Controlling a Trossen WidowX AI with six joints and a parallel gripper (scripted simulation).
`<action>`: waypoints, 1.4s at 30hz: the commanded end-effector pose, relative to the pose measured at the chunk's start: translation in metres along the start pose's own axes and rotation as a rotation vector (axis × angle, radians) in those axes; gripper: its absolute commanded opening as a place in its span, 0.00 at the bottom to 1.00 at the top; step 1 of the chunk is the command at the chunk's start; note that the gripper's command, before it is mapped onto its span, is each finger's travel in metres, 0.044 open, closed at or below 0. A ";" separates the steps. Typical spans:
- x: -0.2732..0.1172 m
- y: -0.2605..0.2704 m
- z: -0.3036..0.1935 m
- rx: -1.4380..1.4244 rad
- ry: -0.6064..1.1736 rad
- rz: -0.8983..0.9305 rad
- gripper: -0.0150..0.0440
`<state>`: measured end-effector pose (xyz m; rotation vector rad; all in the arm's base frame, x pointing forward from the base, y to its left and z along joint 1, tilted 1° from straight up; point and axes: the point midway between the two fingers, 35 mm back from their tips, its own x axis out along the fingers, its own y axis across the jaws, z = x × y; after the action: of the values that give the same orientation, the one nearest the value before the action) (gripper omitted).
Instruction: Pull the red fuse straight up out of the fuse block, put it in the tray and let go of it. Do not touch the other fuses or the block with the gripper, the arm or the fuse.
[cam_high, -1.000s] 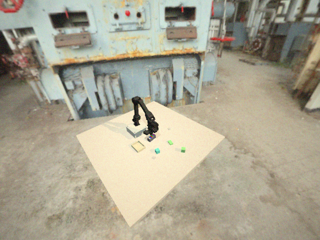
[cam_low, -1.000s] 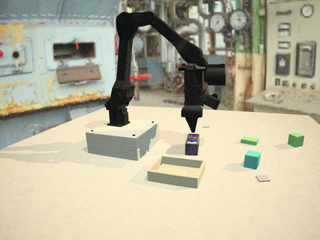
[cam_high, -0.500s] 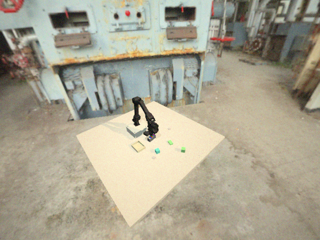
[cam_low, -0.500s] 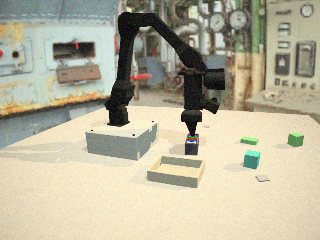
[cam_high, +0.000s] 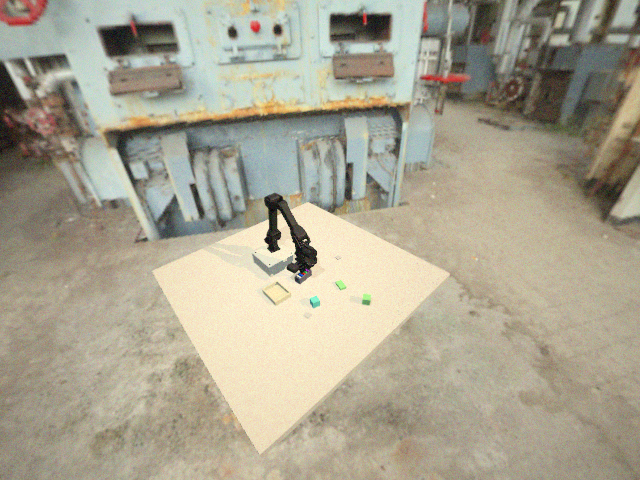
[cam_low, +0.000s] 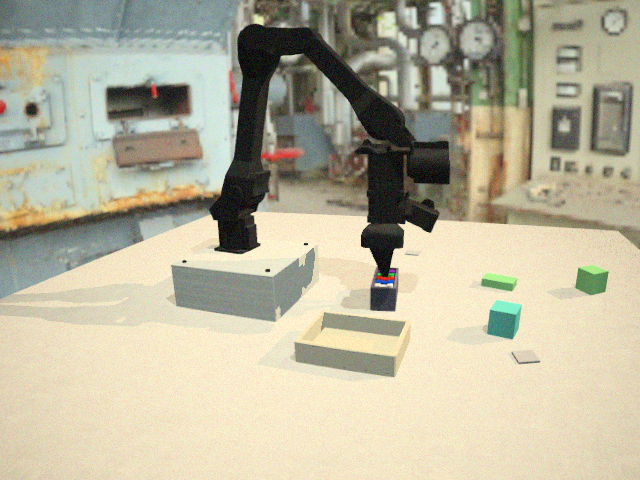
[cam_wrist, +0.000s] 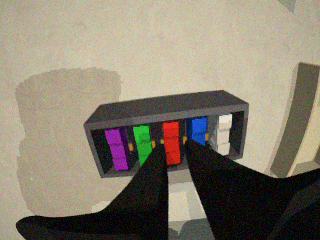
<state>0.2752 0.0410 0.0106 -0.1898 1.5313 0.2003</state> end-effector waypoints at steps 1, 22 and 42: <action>0.001 0.001 0.000 0.003 -0.001 0.003 0.36; 0.009 0.000 0.000 0.000 -0.001 0.000 0.29; 0.004 0.000 0.001 0.000 -0.001 0.000 0.25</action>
<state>0.2752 0.0412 0.0049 -0.1898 1.5327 0.2007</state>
